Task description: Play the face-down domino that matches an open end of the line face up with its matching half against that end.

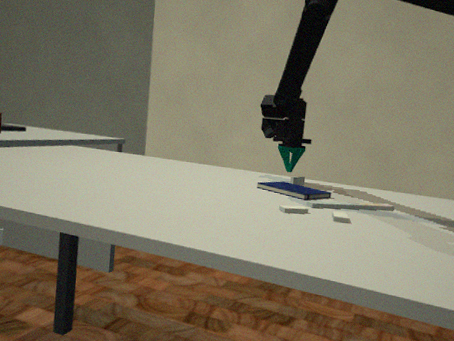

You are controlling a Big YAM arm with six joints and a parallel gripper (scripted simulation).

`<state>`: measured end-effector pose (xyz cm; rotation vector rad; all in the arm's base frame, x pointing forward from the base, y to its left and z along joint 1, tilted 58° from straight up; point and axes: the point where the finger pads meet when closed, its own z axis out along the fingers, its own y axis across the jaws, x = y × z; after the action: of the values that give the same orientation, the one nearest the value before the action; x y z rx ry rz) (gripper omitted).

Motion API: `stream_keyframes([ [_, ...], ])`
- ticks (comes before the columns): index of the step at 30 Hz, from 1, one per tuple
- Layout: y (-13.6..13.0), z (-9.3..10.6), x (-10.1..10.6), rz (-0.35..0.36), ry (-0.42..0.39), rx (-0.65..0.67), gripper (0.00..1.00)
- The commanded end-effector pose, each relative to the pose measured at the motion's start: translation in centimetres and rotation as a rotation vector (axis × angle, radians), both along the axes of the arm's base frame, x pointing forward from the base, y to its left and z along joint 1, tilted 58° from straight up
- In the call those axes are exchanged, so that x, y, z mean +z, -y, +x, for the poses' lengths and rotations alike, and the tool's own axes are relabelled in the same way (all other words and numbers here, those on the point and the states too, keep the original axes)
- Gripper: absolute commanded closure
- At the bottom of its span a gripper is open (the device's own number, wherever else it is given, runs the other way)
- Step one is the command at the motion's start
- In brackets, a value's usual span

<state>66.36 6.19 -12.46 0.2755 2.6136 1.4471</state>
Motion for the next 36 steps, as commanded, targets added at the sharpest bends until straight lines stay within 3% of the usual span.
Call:
stream_keyframes([
  [1,-1.8,0.9,-1.0,-0.003,0.002,0.007,1.00],
  [4,-3.2,1.1,-1.8,-0.002,-0.002,0.013,1.00],
  [11,-3.2,1.1,-1.8,-0.002,-0.002,0.013,1.00],
  [12,-0.7,0.9,-0.6,-0.002,0.006,-0.013,1.00],
  [21,-3.4,0.9,-1.8,0.000,-0.007,0.013,1.00],
  [28,-3.4,0.9,-1.8,0.000,-0.007,0.013,1.00],
  [29,-1.2,0.8,-0.8,0.001,-0.005,-0.013,1.00],
  [36,-2.8,0.8,-1.6,0.000,-0.005,0.007,1.00],
])
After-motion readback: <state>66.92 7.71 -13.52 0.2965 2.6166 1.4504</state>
